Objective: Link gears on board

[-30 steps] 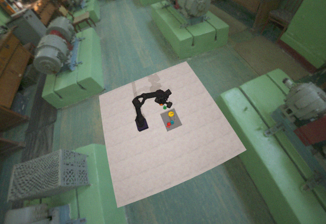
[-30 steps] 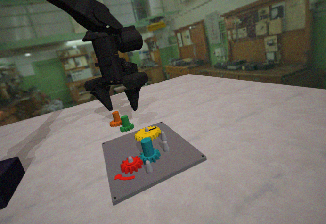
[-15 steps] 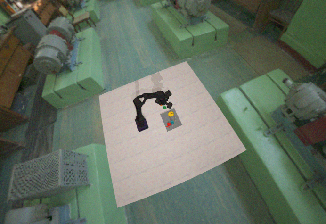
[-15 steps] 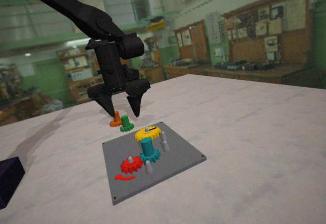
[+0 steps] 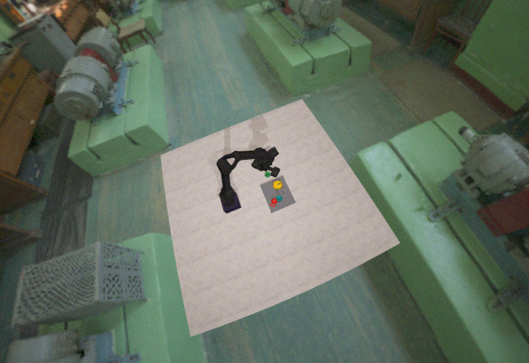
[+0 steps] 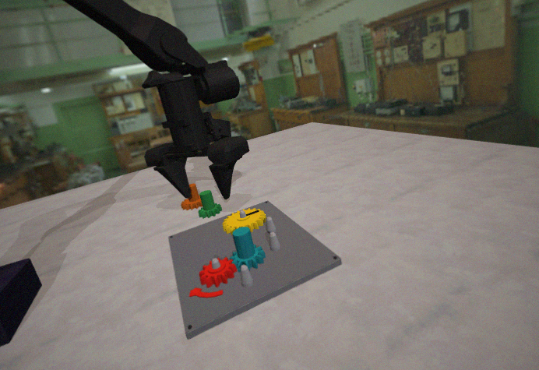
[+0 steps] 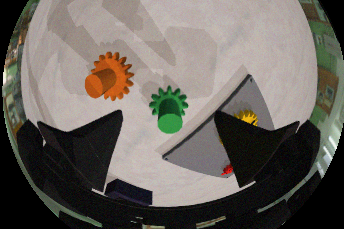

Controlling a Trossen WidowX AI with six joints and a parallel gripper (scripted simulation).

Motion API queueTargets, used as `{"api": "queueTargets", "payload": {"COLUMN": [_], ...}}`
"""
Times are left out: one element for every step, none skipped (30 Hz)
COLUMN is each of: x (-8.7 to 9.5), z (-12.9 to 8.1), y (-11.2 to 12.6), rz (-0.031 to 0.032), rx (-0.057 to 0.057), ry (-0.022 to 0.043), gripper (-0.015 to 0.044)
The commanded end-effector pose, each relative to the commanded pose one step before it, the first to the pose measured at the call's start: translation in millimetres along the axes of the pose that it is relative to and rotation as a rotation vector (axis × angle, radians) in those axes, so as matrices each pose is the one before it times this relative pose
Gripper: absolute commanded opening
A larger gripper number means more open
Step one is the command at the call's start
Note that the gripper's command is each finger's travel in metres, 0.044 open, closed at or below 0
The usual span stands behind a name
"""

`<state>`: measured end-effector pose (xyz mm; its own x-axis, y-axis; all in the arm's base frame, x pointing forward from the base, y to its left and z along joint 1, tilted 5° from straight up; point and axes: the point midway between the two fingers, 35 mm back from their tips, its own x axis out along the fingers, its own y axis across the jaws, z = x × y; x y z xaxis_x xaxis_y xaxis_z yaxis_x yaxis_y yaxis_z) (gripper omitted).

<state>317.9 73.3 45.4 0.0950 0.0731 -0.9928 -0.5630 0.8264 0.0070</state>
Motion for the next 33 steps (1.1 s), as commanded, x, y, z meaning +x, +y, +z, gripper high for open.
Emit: {"api": "queueTargets", "payload": {"x": [1.52,0.0,0.0,0.0,0.0,0.0,0.0,0.0,0.0,0.0,0.0,0.0,0.0,0.0,0.0,0.0,0.0,0.0,0.0,0.0,-0.36,-1.08,-1.8,-2.18,-2.19,-2.2,-2.21,-2.21,-2.22,-2.23,-2.24,-2.25,-2.25], "z": [-1.4,0.0,0.0,0.0,0.0,0.0,0.0,0.0,0.0,0.0,0.0,0.0,0.0,0.0,0.0,0.0,0.0,0.0,0.0,0.0,0.12,0.34,0.56,0.66,0.65,0.63,0.61,0.59,0.57,0.56,0.54,0.52,0.5], "y": [-0.29,0.0,0.0,0.0,0.0,0.0,0.0,0.0,0.0,0.0,0.0,0.0,0.0,0.0,0.0,0.0,0.0,0.0,0.0,0.0,-0.04,-0.11,-0.18,-0.21,-0.2,-0.19,-0.18,-0.18,-0.17,-0.16,-0.15,-0.14,-0.14], "rz": [-0.00332,0.0,0.0,0.0,0.0,0.0,0.0,0.0,0.0,0.0,0.0,0.0,0.0,0.0,0.0,0.0,0.0,0.0,0.0,0.0,-0.00001,-0.00002,-0.00003,-0.00003,-0.00003,-0.00003,-0.00003,-0.00003,-0.00003,-0.00003,-0.00003,-0.00003,-0.00002], "rx": [0.0043,0.0,0.0,0.0,0.0,0.0,0.0,0.0,0.0,0.0,0.0,0.0,0.0,0.0,0.0,0.0,0.0,0.0,0.0,0.0,0.0,0.0,0.0,0.0,0.0,0.0,0.0,0.0,0.0,0.0,0.0,0.0,0.0], "ry": [0.00633,0.0,0.0,0.0,0.0,0.0,0.0,0.0,0.0,0.0,0.0,0.0,0.0,0.0,0.0,0.0,0.0,0.0,0.0,0.0,-0.00001,-0.00003,-0.00006,-0.00007,-0.00006,-0.00006,-0.00006,-0.00006,-0.00006,-0.00005,-0.00005,-0.00005,-0.00005], "gripper": [0.0361,0.0335,0.0309,0.0282,0.0256,0.023,0.0204,0.0177,0.0151,0.0125,0.0099,0.0072,0.0066,0.0059,0.0053,0.0046,0.0039,0.0032,0.0026,0.0,0.0,0.0,0.0,0.0,0.0,0.0,0.0,0.0,0.0,0.0,0.0,0.0,0.0]}}
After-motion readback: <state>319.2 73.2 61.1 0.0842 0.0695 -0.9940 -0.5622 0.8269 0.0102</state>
